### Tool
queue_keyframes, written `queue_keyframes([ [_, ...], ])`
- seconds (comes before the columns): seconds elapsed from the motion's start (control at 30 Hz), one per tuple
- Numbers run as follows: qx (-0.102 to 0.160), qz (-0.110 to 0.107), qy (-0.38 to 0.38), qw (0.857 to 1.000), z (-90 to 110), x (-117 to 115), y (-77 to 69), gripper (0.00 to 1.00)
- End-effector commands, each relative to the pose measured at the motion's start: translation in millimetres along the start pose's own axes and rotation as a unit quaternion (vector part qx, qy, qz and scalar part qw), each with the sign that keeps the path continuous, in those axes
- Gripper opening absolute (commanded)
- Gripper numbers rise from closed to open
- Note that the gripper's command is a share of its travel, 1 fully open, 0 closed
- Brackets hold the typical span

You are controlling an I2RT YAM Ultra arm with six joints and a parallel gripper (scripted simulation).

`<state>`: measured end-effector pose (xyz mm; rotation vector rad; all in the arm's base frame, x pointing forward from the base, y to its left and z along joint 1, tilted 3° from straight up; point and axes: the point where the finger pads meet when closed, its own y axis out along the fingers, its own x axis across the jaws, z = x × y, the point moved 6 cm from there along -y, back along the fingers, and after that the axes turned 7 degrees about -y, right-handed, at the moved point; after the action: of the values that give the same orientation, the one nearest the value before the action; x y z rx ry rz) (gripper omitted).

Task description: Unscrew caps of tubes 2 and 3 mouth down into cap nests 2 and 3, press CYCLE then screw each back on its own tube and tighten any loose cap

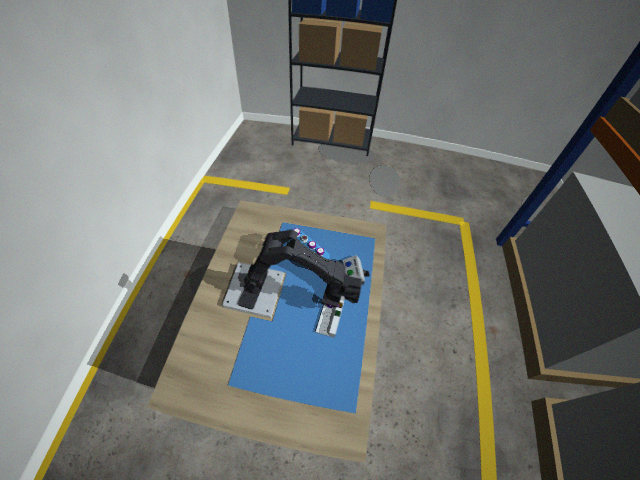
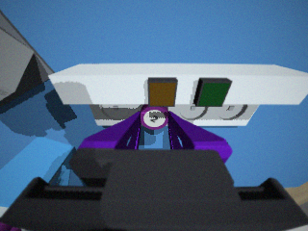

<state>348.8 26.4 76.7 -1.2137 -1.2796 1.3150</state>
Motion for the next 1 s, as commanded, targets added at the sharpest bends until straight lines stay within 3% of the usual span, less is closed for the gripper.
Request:
queue_keyframes([
  [0.0, -0.01, 0.0, 0.0, 1.0, -3.6, -0.1, -4.2, 0.0],
  [0.97, -0.01, 0.0, 0.0, 1.0, -3.4, -0.1, 5.9, 0.0],
])
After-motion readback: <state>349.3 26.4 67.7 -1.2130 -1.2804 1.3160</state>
